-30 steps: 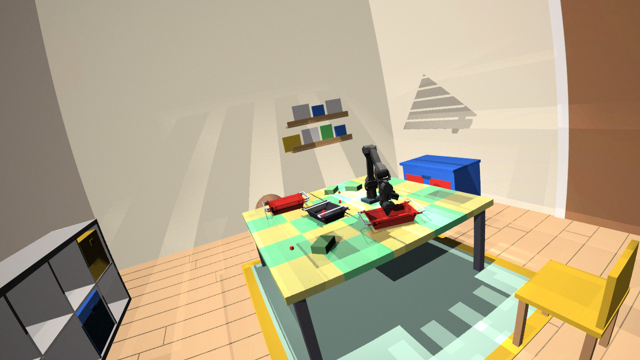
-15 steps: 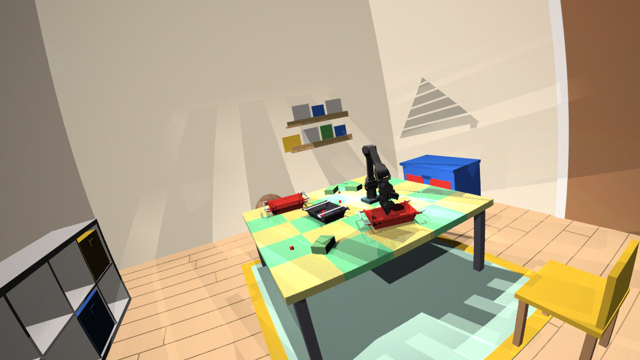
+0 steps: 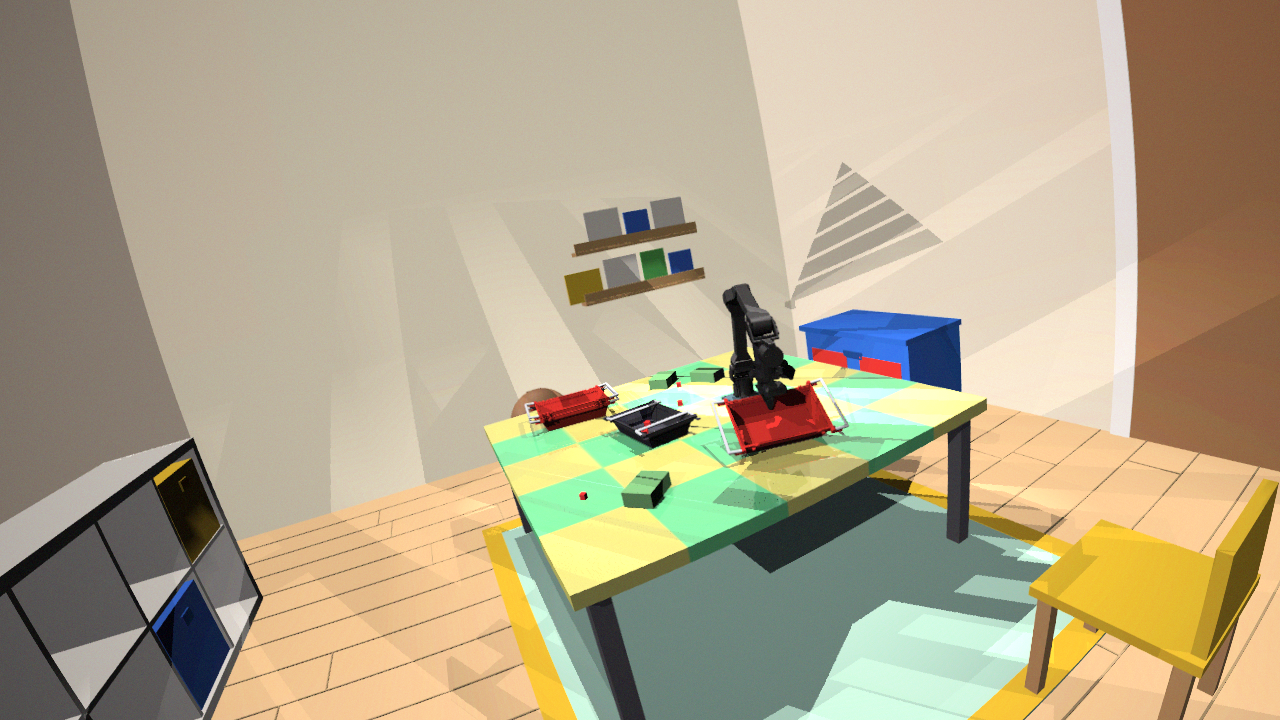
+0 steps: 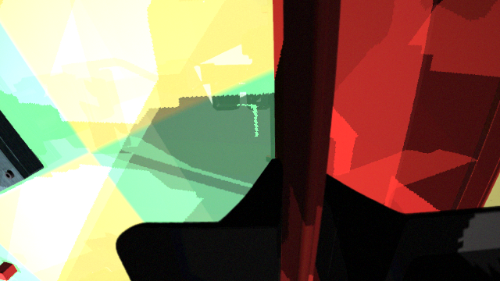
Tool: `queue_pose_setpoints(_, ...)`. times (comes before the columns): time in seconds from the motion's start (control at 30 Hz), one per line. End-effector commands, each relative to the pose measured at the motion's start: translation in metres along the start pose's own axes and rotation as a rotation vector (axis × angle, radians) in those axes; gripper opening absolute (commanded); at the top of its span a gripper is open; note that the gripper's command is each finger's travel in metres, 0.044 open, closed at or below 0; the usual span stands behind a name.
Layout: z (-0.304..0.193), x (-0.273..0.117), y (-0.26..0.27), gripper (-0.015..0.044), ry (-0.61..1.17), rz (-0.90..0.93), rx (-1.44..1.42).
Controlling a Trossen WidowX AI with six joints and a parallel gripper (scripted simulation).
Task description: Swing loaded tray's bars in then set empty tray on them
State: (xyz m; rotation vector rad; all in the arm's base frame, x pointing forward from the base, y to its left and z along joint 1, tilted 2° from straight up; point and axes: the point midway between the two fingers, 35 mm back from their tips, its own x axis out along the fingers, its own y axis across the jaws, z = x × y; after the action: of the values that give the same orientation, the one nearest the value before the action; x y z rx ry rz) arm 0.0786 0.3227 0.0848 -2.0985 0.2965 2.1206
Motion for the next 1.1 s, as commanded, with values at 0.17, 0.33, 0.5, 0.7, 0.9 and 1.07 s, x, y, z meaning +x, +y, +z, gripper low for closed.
queue_pose_setpoints(0.17,0.000,-0.015,-0.004,0.0000,-0.002,-0.031,-0.002)
queue_pose_setpoints(0.33,0.000,-0.015,-0.004,0.0000,-0.002,-0.031,-0.002)
queue_pose_setpoints(0.5,0.000,-0.020,-0.005,0.0000,-0.002,-0.031,-0.002)
queue_pose_setpoints(0.7,0.000,-0.045,-0.007,0.0000,-0.002,-0.031,-0.002)
queue_pose_setpoints(0.9,0.000,-0.073,-0.006,0.0000,-0.002,-0.031,-0.002)
queue_pose_setpoints(1.07,0.000,-0.096,-0.003,0.0000,-0.002,-0.031,-0.002)
